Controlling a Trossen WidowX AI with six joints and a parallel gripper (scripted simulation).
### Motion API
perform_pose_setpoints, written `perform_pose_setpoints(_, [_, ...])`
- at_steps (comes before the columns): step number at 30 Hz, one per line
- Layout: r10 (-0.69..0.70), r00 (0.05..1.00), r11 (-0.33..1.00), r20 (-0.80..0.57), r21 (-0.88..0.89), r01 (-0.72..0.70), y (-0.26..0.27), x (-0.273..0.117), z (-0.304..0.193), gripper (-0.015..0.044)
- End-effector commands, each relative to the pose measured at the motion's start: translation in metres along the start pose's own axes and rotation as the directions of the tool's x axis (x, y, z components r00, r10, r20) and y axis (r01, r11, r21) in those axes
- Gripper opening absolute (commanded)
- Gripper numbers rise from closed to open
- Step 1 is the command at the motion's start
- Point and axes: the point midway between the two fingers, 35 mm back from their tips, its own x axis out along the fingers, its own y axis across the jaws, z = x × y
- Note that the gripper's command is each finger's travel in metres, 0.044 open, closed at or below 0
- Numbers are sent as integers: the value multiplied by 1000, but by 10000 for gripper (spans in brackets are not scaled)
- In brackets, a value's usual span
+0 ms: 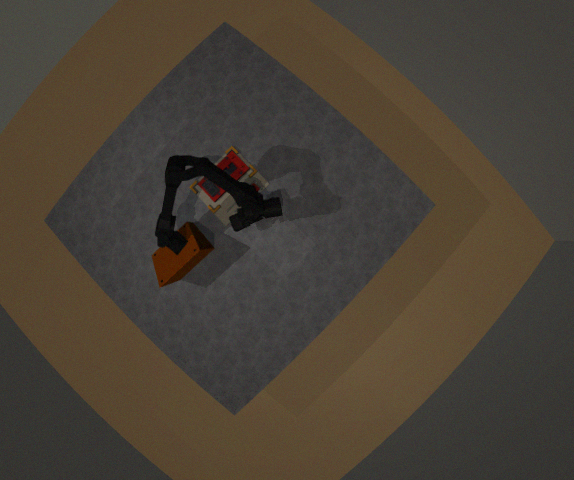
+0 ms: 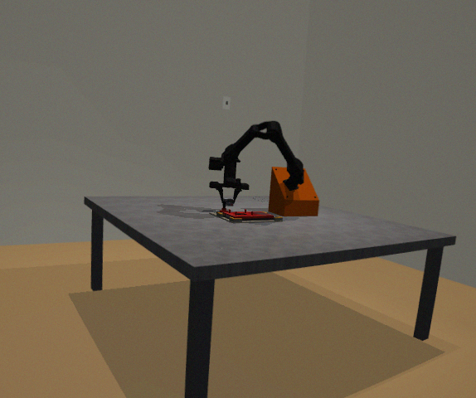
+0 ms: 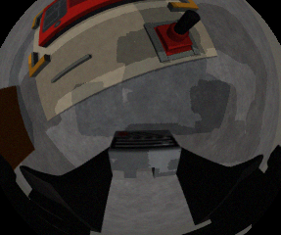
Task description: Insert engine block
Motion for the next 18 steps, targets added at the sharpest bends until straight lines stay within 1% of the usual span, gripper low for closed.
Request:
perform_pose_setpoints(1, [-11, 1000, 1000, -6, -7, 11, -4, -13, 0, 0])
perform_pose_setpoints(18, [-11, 1000, 1000, -9, -7, 11, -3, -66, 0, 0])
